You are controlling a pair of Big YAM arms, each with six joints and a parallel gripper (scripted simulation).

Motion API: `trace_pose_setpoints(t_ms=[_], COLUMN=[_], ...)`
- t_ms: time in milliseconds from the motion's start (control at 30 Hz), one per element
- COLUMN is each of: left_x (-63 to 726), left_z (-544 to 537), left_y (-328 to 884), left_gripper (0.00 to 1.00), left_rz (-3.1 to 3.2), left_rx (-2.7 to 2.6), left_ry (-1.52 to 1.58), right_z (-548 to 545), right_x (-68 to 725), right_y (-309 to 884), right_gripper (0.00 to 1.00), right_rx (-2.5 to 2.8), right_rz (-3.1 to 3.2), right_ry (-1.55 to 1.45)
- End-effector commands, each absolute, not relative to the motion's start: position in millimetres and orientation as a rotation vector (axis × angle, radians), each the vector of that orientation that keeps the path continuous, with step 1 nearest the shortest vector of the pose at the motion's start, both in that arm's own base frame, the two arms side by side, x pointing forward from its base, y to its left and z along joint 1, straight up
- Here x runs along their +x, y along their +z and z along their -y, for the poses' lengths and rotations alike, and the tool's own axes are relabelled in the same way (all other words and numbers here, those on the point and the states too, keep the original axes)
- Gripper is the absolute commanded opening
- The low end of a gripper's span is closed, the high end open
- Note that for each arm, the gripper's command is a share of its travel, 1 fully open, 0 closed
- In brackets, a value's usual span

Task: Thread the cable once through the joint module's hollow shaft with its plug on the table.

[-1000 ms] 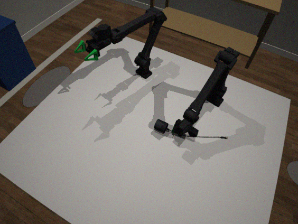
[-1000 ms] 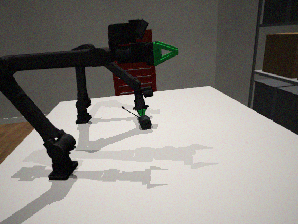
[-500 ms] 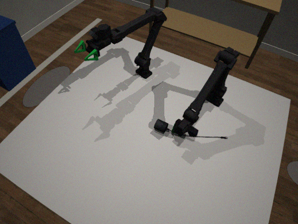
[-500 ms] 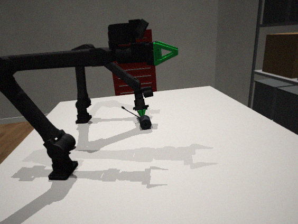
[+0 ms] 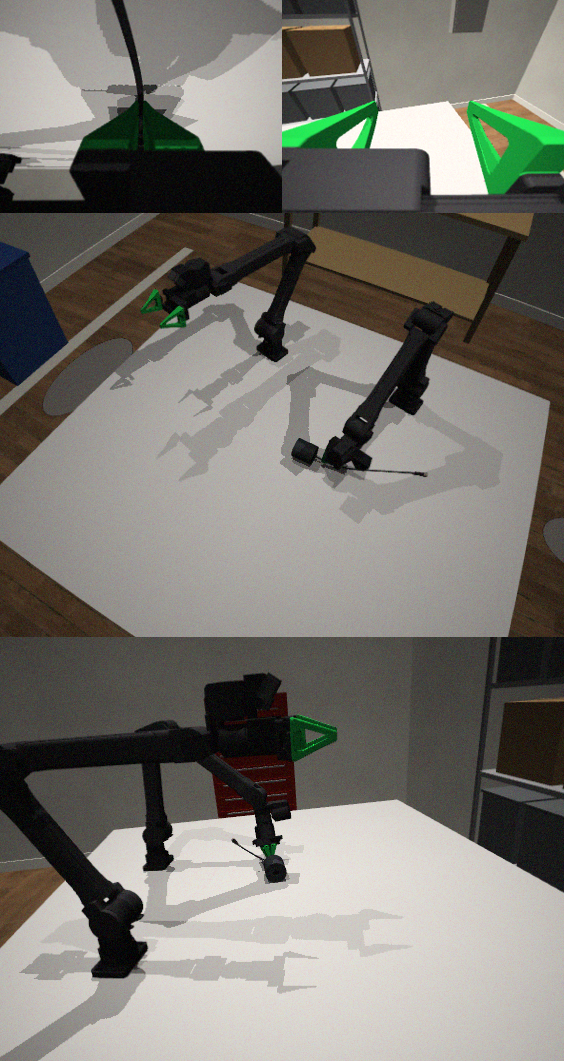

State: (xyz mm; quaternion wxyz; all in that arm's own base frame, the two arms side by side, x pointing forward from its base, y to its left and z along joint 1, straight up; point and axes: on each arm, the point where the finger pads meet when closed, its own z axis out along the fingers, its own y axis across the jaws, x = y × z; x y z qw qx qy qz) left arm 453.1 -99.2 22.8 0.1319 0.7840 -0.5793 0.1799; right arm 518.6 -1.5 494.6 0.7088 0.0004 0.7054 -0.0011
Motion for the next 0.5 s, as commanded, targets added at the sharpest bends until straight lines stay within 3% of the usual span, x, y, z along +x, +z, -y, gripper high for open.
trace_pose_setpoints(t_ms=[0, 333, 367, 467], left_x=[476.0, 480.2, 481.0, 480.1], left_z=[109.1, 113.4, 112.6, 112.8], left_y=[41.9, 42.8, 42.5, 41.2], left_gripper=[0.0, 0.0, 0.32, 0.32], left_rz=[1.692, 1.688, 1.686, 1.685], left_rx=[2.281, 2.284, 2.286, 2.286], left_ry=[0.567, 0.574, 0.576, 0.57], right_z=[-3.2, -3.2, -3.2, -3.2], right_x=[519.2, 519.2, 519.2, 519.2], right_y=[504.9, 504.9, 504.9, 504.9], right_gripper=[0.96, 0.96, 0.96, 0.96], right_rx=[0.0, 0.0, 0.0, 0.0], right_rz=[-1.552, -1.552, -1.552, -1.552], right_ry=[0.013, 0.013, 0.013, 0.013])
